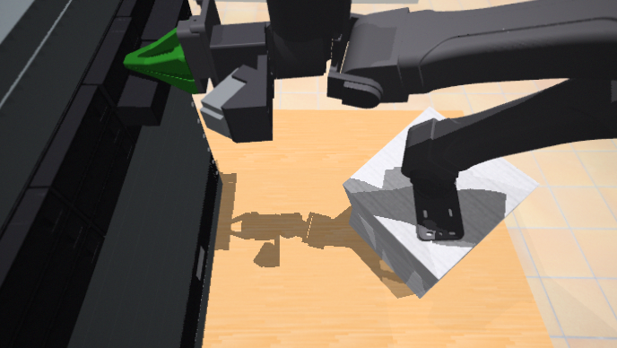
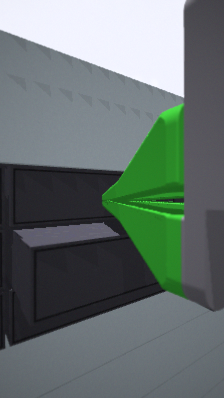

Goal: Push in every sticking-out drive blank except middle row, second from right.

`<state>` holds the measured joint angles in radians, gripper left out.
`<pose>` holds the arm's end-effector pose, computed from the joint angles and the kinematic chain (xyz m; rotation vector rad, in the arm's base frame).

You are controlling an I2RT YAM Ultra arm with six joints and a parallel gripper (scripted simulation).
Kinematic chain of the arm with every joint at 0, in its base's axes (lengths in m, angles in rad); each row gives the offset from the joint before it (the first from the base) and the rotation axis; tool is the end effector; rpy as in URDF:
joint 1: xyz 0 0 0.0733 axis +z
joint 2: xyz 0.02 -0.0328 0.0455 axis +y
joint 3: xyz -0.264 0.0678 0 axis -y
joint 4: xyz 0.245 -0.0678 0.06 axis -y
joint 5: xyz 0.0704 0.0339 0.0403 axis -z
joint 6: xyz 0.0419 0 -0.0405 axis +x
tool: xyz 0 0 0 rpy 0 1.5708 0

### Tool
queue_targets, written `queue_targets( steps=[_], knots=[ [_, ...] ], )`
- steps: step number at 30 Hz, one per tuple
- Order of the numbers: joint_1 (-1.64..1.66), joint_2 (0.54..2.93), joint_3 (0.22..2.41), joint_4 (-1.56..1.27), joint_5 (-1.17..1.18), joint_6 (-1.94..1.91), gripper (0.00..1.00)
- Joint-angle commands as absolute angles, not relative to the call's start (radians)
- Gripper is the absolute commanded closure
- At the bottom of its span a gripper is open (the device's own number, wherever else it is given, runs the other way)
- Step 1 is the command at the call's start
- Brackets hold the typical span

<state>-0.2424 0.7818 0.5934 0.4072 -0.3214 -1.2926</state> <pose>0.1900 -0.0322 0.3416 -0.9588 1.0833 -1.0622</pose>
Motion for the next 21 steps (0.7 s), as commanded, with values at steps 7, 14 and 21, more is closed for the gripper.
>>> queue_targets(
  steps=[7, 14, 21],
  knots=[
    [-0.254, 0.793, 0.646, 0.439, -0.282, -1.288, 1.00],
    [-0.254, 0.793, 0.646, 0.439, -0.282, -1.288, 1.00],
    [-0.238, 0.812, 0.663, 0.442, -0.280, -1.291, 1.00]
  ],
)
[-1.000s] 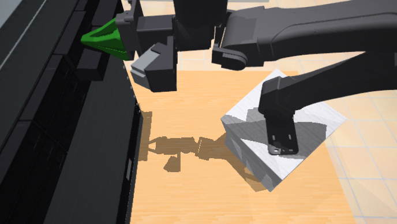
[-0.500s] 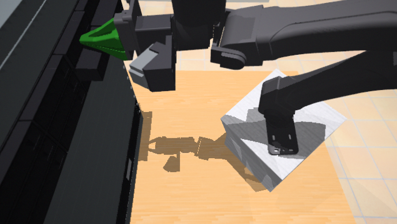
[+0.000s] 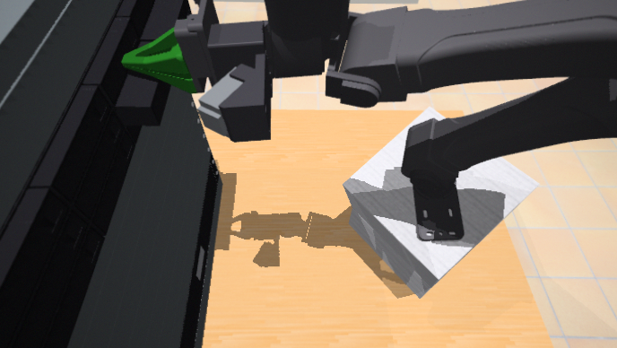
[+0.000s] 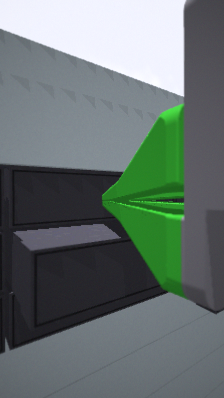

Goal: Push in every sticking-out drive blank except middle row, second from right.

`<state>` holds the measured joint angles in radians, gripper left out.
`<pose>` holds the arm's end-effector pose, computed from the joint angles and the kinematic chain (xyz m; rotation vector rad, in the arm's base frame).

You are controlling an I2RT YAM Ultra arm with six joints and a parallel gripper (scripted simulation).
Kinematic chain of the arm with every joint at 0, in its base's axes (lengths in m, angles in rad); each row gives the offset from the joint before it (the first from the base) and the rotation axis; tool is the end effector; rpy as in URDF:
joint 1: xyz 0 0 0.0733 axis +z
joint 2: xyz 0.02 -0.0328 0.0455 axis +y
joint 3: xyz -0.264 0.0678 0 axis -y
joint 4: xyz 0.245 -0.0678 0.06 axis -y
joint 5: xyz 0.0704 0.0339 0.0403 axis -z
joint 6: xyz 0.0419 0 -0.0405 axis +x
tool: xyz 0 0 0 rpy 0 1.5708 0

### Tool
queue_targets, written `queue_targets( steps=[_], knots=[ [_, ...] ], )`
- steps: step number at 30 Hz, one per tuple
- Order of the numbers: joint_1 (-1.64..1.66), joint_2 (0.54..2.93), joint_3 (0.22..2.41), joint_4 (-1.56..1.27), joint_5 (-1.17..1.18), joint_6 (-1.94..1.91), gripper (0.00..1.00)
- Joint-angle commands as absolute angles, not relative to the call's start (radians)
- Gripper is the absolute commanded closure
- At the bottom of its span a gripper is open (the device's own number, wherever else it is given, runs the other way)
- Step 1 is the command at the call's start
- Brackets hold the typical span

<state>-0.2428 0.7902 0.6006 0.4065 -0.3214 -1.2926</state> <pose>0.1915 -0.0327 0.3426 -0.9594 1.0853 -1.0615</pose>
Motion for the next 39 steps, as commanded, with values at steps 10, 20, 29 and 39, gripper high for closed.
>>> queue_targets(
  steps=[10, 20, 29, 39],
  knots=[
    [-0.237, 0.818, 0.669, 0.442, -0.278, -1.292, 1.00],
    [-0.237, 0.818, 0.669, 0.442, -0.278, -1.292, 1.00],
    [-0.237, 0.818, 0.669, 0.442, -0.278, -1.292, 1.00],
    [-0.261, 0.748, 0.652, 0.425, -0.287, -1.284, 1.00]
  ],
)
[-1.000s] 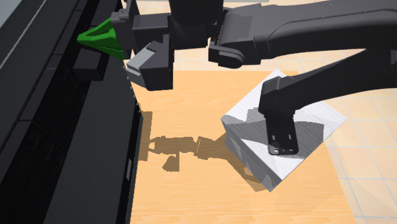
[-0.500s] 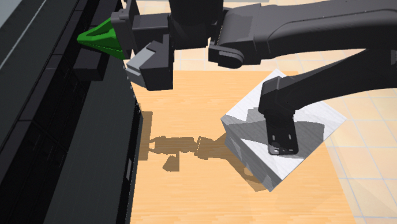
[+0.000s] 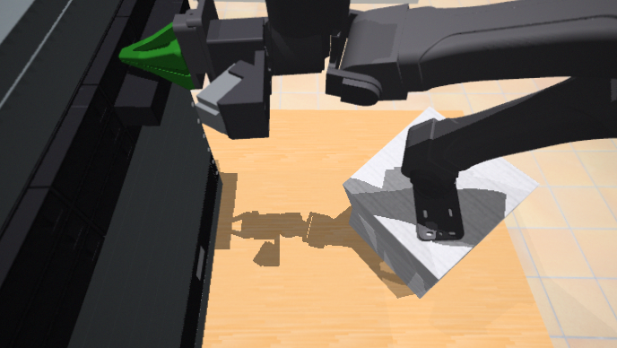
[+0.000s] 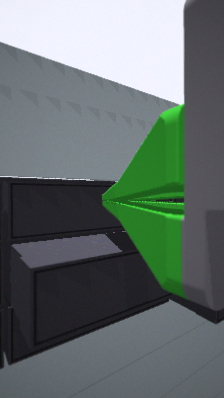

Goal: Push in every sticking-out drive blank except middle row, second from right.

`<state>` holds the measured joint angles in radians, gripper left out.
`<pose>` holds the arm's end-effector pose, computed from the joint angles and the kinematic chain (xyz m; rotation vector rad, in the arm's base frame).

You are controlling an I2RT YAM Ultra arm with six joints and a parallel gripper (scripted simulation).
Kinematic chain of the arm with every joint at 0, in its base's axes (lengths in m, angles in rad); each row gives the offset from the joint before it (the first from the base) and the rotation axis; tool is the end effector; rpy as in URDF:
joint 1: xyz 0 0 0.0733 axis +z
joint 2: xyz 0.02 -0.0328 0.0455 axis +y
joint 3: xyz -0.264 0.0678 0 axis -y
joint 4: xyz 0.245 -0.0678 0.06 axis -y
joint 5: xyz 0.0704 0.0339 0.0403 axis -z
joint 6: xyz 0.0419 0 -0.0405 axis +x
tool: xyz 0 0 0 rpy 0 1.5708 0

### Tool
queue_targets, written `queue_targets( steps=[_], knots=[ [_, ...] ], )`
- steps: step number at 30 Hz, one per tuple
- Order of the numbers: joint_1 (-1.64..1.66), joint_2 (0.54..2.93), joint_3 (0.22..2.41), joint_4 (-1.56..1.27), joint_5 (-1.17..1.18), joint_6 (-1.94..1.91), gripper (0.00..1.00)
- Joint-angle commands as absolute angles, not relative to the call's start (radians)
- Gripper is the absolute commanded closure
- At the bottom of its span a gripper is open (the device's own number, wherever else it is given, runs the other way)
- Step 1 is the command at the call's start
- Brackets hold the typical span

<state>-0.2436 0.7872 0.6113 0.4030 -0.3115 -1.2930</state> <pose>0.1905 -0.0330 0.3466 -0.9487 1.0825 -1.0745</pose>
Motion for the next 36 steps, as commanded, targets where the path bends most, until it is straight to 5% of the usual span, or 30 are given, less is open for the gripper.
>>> queue_targets(
  steps=[1, 20, 36],
  knots=[
    [-0.267, 0.738, 0.648, 0.401, -0.292, -1.283, 1.00],
    [-0.547, 0.350, 0.475, 0.183, -0.553, -1.183, 1.00],
    [-0.716, 0.294, 0.461, 0.171, -0.729, -1.122, 1.00]
  ],
)
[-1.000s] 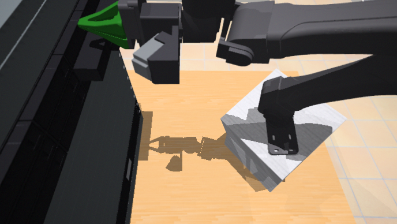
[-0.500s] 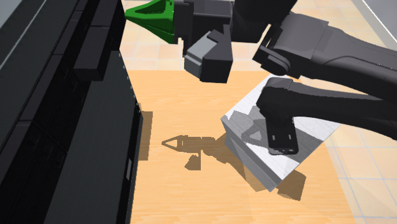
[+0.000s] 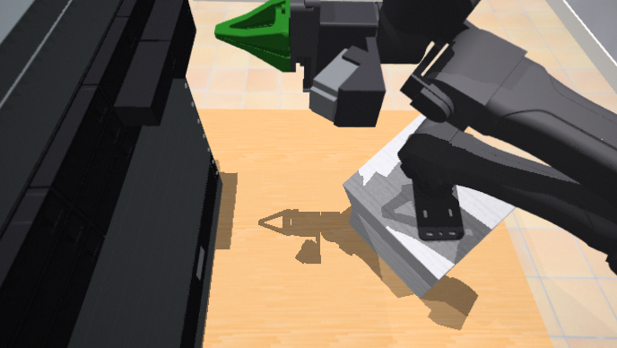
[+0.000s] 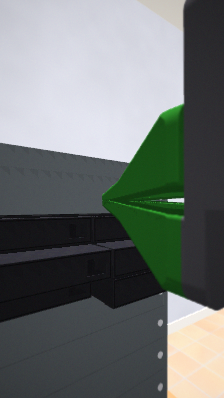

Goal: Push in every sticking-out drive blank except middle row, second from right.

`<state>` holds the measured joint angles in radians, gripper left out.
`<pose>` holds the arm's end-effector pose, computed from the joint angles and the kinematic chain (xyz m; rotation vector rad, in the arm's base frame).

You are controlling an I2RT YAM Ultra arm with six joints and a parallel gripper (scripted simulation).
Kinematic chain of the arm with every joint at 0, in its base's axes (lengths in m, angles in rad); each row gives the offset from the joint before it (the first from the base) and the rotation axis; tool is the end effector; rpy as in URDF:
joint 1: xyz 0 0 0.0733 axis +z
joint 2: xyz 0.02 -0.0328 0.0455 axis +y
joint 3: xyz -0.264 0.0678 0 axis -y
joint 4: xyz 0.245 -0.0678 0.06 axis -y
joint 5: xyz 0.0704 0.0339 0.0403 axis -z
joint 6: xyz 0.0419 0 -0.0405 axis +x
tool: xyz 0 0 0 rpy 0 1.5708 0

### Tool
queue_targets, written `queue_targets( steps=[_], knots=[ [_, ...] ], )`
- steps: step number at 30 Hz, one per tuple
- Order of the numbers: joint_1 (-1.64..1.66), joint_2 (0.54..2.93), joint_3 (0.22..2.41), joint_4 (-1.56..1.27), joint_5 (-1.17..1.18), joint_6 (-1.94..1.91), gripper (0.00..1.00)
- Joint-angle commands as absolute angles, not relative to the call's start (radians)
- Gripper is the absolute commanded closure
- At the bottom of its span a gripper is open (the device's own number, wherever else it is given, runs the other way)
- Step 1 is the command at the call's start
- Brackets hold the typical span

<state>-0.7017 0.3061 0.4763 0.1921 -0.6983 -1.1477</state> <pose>0.0910 -0.0402 0.3351 -0.9025 1.0537 -1.1503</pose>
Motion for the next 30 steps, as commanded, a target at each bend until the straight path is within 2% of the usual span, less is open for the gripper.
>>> queue_targets(
  steps=[1, 20, 30],
  knots=[
    [-0.718, 0.296, 0.458, 0.172, -0.731, -1.121, 1.00],
    [-0.847, 0.367, 0.348, 0.387, -0.845, -1.064, 1.00],
    [-0.955, 0.520, 0.217, 0.701, -0.940, -1.014, 1.00]
  ],
)
